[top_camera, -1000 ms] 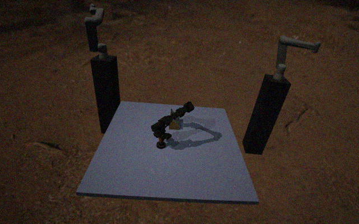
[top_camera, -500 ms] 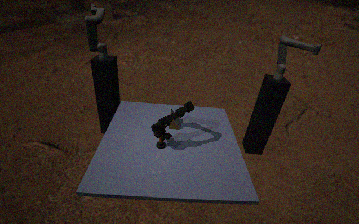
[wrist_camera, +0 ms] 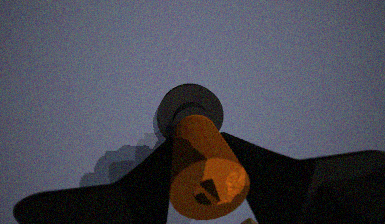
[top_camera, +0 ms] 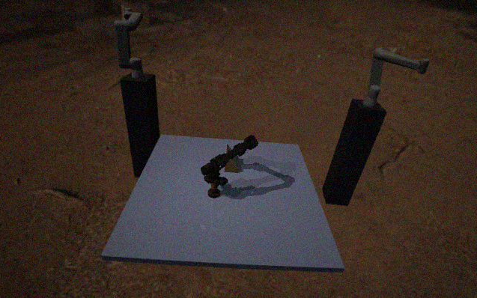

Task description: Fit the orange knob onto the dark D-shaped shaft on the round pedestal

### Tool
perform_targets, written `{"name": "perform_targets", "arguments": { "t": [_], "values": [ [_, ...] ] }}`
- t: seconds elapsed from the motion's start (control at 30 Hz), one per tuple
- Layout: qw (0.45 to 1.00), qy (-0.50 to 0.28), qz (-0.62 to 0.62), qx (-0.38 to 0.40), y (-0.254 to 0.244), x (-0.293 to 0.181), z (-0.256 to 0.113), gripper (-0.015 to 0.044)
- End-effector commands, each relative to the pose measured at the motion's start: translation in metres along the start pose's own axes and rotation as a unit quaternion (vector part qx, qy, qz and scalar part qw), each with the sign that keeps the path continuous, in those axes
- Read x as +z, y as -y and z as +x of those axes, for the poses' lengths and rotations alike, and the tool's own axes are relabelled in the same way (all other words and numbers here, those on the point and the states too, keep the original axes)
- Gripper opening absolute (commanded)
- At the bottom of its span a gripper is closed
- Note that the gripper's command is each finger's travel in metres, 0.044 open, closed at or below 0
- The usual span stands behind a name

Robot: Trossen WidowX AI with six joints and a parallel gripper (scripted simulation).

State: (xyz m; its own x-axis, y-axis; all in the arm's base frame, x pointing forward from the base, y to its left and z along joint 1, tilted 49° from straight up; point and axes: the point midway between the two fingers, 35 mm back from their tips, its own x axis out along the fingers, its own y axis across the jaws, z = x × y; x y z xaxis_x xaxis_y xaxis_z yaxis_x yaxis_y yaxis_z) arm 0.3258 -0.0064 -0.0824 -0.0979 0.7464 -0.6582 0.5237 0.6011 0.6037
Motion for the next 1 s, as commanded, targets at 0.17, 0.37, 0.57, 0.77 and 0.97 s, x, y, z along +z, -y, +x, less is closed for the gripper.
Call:
{"name": "perform_targets", "arguments": {
  "t": [0.17,0.37,0.57,0.77,0.97],
  "values": [
    [1.000,0.003,0.002,0.001,-0.0013,-0.0003,-0.0046,0.0000],
    [1.000,0.003,0.002,0.001,-0.0020,0.0006,-0.0055,0.0000],
    [1.000,0.003,0.002,0.001,-0.0017,0.0032,-0.0048,0.0000],
    [1.000,0.003,0.002,0.001,-0.0001,0.0028,-0.0029,0.0000],
    [1.000,0.003,0.002,0.001,0.0001,0.0020,-0.0023,0.0000]
  ]
}}
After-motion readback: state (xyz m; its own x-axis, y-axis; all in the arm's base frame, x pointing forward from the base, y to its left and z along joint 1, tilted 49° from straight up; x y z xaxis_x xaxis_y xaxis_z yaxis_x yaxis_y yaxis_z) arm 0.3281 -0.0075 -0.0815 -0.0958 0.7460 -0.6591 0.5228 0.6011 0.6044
